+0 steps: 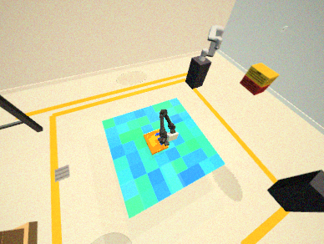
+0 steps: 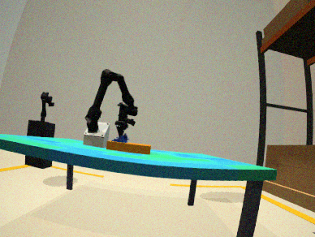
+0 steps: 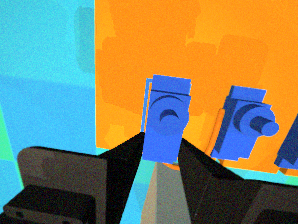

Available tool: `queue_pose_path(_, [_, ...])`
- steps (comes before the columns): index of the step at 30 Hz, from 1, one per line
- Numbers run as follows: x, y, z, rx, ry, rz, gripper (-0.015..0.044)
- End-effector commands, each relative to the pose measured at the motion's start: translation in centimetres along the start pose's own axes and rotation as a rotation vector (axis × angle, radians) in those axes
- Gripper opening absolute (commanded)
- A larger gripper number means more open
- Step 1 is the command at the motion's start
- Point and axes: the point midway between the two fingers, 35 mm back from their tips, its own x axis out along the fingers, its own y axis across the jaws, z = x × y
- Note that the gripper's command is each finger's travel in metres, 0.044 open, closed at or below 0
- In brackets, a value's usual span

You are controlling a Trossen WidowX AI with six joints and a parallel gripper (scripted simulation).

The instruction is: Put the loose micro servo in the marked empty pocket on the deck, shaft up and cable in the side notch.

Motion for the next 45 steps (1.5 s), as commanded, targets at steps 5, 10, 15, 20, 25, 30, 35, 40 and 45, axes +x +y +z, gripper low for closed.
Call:
queue_pose_path(5, [0.7,-0.1,0.0,-0.006,-0.002,-0.003,0.0000])
queue_pose_path(10, [1.1,-0.1,0.0,-0.006,-0.002,-0.003,0.0000])
queue_pose_path(15, [1.4,-0.1,0.0,-0.006,-0.002,-0.003,0.0000])
queue_pose_path(20, [1.8,-0.1,0.0,-0.006,-0.002,-0.003,0.0000])
queue_pose_path(25, [2.2,-0.1,0.0,-0.006,-0.002,-0.003,0.0000])
queue_pose_path(30, [2.1,0.0,0.0,-0.006,-0.002,-0.003,0.0079])
queue_pose_path(35, [2.1,0.0,0.0,-0.006,-0.002,-0.003,0.0187])
queue_pose_path(40, [-0.2,0.0,0.0,-0.006,-0.002,-0.002,0.0187])
queue_pose_path(45, [-1.4,-0.1,-0.1,-0.006,-0.002,-0.002,0.0187])
